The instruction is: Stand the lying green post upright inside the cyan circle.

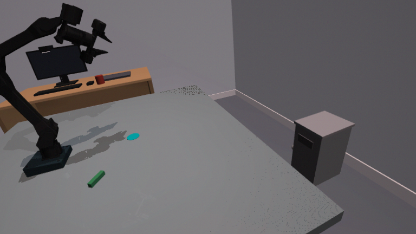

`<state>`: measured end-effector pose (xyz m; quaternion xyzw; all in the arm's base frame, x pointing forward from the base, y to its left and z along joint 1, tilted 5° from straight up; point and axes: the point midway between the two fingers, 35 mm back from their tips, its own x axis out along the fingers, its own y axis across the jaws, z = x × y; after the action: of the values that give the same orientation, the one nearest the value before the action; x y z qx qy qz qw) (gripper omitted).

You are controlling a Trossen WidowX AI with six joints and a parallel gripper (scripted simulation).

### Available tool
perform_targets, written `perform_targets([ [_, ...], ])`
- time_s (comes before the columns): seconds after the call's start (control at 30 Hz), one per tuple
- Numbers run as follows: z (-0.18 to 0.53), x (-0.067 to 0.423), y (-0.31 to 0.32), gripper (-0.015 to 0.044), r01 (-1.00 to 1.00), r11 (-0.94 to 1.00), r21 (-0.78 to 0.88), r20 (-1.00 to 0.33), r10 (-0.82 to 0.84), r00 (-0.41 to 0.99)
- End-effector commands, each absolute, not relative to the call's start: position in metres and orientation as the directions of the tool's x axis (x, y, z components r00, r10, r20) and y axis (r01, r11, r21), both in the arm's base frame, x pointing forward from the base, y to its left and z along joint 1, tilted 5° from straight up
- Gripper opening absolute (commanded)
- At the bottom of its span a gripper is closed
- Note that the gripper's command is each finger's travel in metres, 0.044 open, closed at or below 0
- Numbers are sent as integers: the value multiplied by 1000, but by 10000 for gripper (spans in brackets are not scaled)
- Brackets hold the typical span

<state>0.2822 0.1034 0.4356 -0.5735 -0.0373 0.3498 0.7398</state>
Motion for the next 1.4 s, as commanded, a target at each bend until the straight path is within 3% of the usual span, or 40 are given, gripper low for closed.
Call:
perform_targets([
  [0.0,419,296,85,233,-508,104,-855,-398,496,772],
  [0.67,315,328,-45,233,-700,233,-675,-692,130,710],
  [1.37,214,272,-169,233,-794,476,-379,-915,-66,397],
])
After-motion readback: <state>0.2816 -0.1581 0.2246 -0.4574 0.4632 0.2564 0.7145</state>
